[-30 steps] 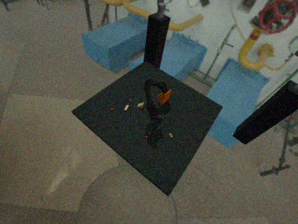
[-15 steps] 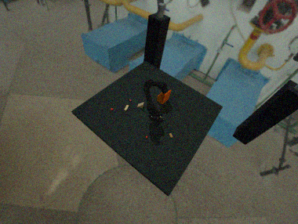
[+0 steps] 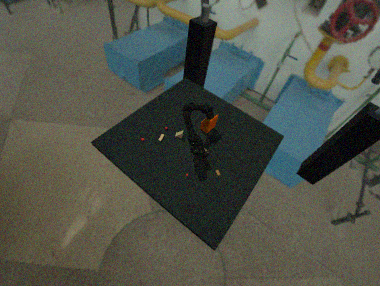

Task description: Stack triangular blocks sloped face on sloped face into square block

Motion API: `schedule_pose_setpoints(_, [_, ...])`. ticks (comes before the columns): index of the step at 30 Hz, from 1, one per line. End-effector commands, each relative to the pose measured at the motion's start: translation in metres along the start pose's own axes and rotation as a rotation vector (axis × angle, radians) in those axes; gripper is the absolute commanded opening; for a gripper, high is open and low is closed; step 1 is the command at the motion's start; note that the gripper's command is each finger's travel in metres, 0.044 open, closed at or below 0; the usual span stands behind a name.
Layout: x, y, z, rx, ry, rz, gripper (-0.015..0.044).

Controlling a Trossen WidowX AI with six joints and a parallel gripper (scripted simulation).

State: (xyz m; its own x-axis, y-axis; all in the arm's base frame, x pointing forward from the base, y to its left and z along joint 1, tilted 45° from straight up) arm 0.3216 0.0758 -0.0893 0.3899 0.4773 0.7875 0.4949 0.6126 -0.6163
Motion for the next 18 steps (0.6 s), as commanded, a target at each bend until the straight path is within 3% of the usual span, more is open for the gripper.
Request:
schedule_pose_setpoints(1, [-0.0068,-0.0011,0.0007,0.006,-0.002,0.004,0.044])
schedule_pose_setpoints(2, [-0.007,-0.0012,0.0007,0.006,-0.002,0.004,0.044])
schedule_pose_setpoints(12, [-0.007,-0.0012,0.0007,0.006,-0.002,0.004,0.0177])
schedule_pose_setpoints(18, [-0.007,-0.0012,0.0007,0.006,-0.002,0.004,0.0137])
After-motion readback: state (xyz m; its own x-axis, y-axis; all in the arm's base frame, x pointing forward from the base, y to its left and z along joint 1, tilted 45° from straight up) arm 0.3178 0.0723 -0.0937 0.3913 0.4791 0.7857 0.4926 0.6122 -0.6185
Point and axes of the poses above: the point midway between the two fingers, 35 mm back from their tips, its own x axis back along the fingers, its own y axis across the jaws, z = x × y, the point moved 9 cm from there along x, back along the fingers
